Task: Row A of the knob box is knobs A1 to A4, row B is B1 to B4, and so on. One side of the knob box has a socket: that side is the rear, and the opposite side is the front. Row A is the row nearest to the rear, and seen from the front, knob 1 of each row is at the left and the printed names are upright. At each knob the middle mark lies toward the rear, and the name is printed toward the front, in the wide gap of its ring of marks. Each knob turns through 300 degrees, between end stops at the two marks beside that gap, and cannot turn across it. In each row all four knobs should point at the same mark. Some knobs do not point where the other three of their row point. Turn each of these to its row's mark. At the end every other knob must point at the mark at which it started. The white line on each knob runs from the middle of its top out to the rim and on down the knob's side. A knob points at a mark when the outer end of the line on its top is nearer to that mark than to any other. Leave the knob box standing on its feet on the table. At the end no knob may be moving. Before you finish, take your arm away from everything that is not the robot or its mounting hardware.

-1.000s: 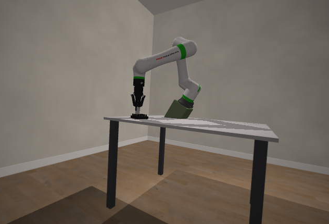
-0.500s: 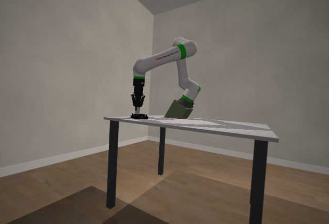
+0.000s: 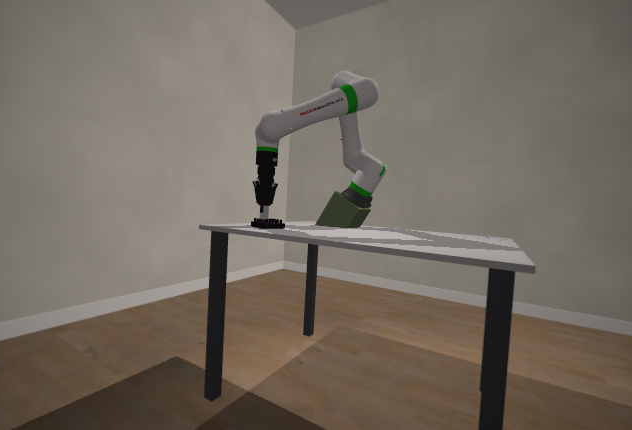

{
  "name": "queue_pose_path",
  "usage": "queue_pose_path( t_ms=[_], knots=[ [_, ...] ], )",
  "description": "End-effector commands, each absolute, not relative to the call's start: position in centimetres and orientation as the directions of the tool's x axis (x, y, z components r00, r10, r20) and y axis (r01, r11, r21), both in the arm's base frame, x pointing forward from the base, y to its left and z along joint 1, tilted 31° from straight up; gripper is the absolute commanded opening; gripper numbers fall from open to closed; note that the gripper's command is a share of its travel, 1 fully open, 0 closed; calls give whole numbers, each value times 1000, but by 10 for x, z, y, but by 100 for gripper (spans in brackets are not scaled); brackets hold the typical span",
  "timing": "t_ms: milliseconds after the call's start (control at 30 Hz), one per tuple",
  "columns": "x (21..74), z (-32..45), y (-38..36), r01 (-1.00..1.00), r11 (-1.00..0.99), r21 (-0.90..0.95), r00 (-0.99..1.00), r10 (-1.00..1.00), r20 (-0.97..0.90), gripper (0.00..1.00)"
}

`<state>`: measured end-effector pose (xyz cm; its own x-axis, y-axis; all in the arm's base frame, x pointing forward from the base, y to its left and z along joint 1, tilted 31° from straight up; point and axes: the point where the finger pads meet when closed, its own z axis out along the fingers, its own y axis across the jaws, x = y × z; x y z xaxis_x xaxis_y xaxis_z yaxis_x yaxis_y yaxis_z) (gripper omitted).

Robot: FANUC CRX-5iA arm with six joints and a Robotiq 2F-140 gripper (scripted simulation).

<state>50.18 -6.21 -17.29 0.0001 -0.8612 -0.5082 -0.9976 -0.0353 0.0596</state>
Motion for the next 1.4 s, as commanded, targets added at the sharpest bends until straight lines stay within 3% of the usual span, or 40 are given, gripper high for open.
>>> queue_pose_path(
  t_ms=[0, 533, 1367],
  knots=[
    [502, -173, -62, -993, -115, 10, 94, -854, -512, 5],
    [502, -173, -62, -903, -398, -164, 425, -764, -486, 5],
    [502, -173, -62, -516, -755, -406, 854, -415, -313, 5]
  ],
)
